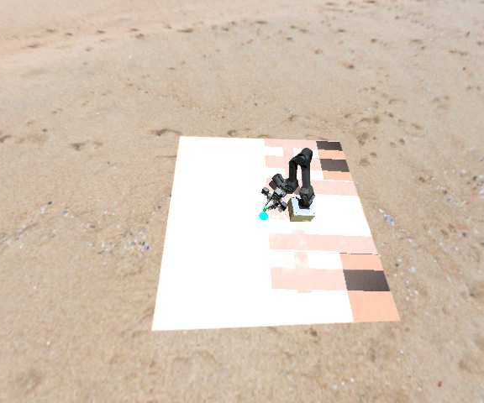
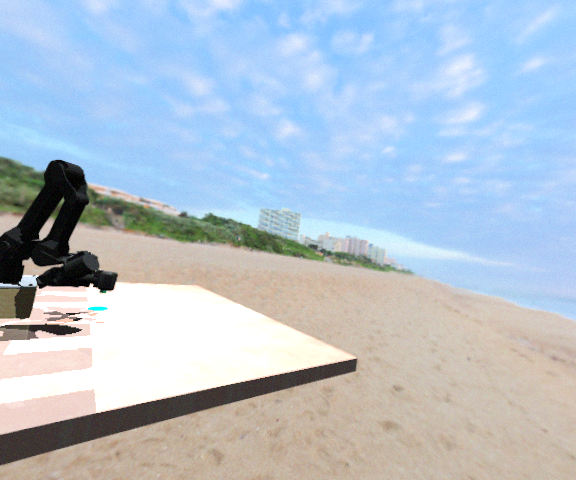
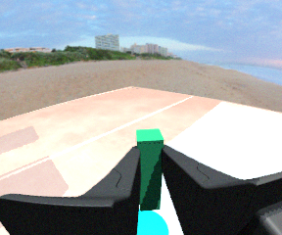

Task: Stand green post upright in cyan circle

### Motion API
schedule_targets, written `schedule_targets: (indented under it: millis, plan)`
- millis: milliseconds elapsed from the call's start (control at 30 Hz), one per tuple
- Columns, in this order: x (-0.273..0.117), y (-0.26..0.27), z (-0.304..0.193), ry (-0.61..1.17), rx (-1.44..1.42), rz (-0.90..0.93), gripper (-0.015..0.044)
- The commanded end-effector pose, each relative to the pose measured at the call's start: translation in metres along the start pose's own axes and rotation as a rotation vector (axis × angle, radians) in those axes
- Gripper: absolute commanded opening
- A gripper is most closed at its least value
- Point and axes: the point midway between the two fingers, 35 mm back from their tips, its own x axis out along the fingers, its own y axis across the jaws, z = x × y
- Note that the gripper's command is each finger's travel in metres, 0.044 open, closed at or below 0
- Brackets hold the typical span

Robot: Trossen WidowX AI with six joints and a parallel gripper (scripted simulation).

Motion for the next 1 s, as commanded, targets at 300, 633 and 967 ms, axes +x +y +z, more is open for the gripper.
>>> schedule_targets:
  millis: [300,633,967]
  plan:
    - [0.001,0.004,-0.019,-0.004,-0.007,0.001,0.0023]
    - [0.002,0.009,-0.034,-0.004,-0.006,0.001,0.0023]
    - [0.006,0.009,-0.051,0.032,0.005,-0.011,0.0023]
